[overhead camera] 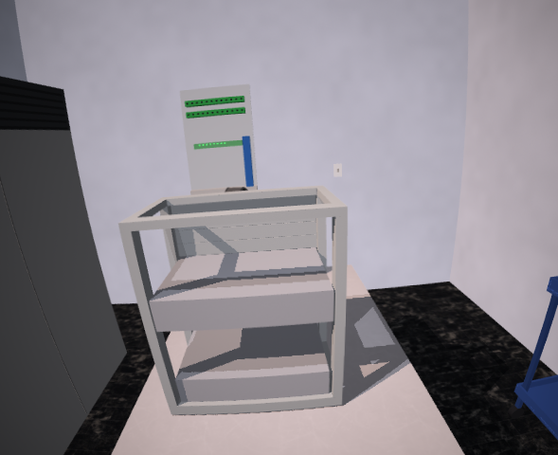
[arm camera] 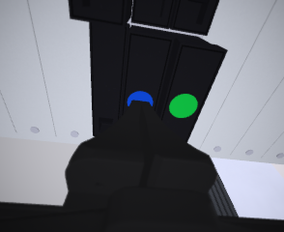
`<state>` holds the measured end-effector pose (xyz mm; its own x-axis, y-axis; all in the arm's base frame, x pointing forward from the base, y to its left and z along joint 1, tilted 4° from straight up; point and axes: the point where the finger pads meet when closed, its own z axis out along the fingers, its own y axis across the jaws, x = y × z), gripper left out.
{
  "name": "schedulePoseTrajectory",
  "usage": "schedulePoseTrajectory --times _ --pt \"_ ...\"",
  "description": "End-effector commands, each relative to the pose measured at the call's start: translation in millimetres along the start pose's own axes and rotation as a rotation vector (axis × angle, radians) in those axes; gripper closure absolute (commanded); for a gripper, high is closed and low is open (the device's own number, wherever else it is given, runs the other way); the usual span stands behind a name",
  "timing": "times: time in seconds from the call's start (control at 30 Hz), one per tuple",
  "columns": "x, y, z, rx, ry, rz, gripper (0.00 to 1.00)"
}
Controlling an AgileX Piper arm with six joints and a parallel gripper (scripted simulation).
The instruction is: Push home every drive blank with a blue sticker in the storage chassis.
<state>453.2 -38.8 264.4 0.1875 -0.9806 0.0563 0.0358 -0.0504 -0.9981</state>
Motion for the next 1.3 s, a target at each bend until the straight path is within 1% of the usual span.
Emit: schedulePoseTrajectory --times 0.0,0.2,0.4,1.27 --pt "0 0 1 0.0 0.0 -0.001 1.0" --pt "0 0 2 0.0 0.0 -0.001 1.0" --pt "0 0 11 0.0 0.0 -0.001 1.0" --pt "0 1 14 0.0 0.0 -0.001 1.0"
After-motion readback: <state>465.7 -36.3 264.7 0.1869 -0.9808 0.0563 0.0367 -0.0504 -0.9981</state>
